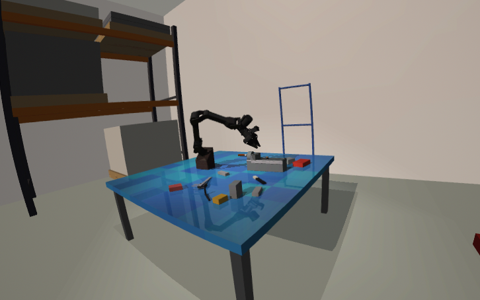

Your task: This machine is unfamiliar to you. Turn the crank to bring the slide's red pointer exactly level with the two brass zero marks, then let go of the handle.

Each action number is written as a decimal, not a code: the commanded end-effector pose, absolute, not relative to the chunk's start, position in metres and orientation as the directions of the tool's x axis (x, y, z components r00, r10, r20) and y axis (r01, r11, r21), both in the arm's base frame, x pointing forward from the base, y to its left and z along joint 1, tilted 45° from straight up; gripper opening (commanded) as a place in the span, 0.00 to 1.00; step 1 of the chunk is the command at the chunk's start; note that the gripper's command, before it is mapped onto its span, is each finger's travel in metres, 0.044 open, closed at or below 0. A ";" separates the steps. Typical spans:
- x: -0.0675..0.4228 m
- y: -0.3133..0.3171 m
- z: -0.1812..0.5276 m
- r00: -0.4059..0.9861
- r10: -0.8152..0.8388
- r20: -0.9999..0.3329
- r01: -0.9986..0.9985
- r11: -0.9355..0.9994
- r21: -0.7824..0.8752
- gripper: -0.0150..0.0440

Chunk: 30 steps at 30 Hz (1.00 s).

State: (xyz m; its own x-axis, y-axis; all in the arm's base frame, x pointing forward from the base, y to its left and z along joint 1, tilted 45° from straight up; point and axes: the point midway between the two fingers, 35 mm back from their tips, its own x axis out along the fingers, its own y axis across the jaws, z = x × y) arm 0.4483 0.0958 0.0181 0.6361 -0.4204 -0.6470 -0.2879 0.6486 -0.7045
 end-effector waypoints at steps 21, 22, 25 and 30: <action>0.447 0.096 0.013 0.630 -0.420 -0.653 -0.299 0.645 -0.703 1.00; 0.447 0.101 0.018 0.631 -0.419 -0.653 -0.297 0.646 -0.703 1.00; 0.446 0.117 0.035 0.631 -0.420 -0.652 -0.296 0.647 -0.703 1.00; 0.442 0.125 0.044 0.633 -0.422 -0.649 -0.289 0.648 -0.704 1.00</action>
